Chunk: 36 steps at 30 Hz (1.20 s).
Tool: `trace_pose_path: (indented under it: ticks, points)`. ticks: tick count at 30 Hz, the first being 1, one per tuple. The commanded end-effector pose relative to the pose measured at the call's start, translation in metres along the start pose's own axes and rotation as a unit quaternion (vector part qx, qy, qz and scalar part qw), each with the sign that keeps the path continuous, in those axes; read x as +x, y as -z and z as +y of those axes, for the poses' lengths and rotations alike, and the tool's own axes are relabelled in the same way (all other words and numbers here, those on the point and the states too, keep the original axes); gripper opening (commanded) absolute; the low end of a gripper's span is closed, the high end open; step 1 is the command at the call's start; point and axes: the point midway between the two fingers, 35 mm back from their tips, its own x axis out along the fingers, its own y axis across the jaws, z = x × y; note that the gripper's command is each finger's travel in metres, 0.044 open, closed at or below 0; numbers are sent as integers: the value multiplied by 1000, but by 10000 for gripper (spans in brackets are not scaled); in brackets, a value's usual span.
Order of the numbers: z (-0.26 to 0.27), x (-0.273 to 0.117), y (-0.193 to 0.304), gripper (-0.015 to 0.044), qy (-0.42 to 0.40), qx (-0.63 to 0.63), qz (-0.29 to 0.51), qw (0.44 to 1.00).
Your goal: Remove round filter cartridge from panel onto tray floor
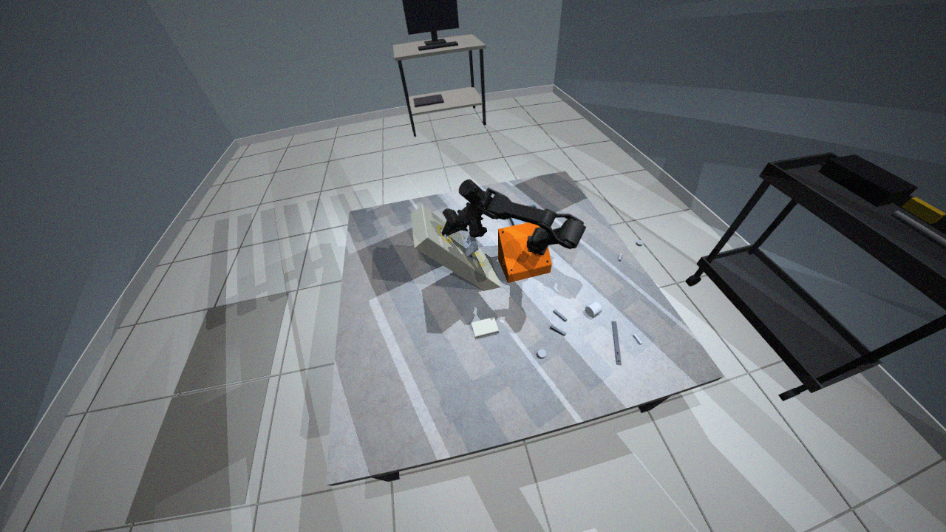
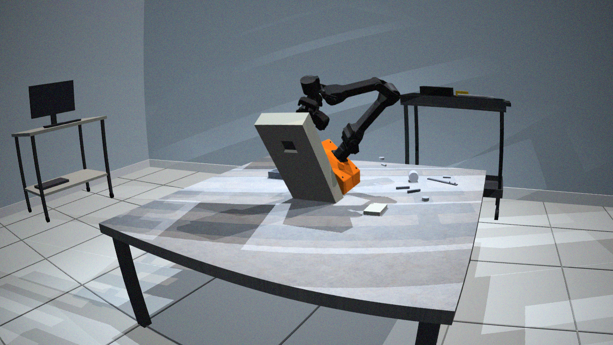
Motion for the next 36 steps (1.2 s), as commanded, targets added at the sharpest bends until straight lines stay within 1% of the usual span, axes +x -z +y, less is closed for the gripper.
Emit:
trace_pose_path:
  ticks: [1, 36]
  points:
    - [2, 0, 0, 113, -2, 4, 1, 1000]
    - [1, 3, 0, 113, -1, 2, 0, 1000]
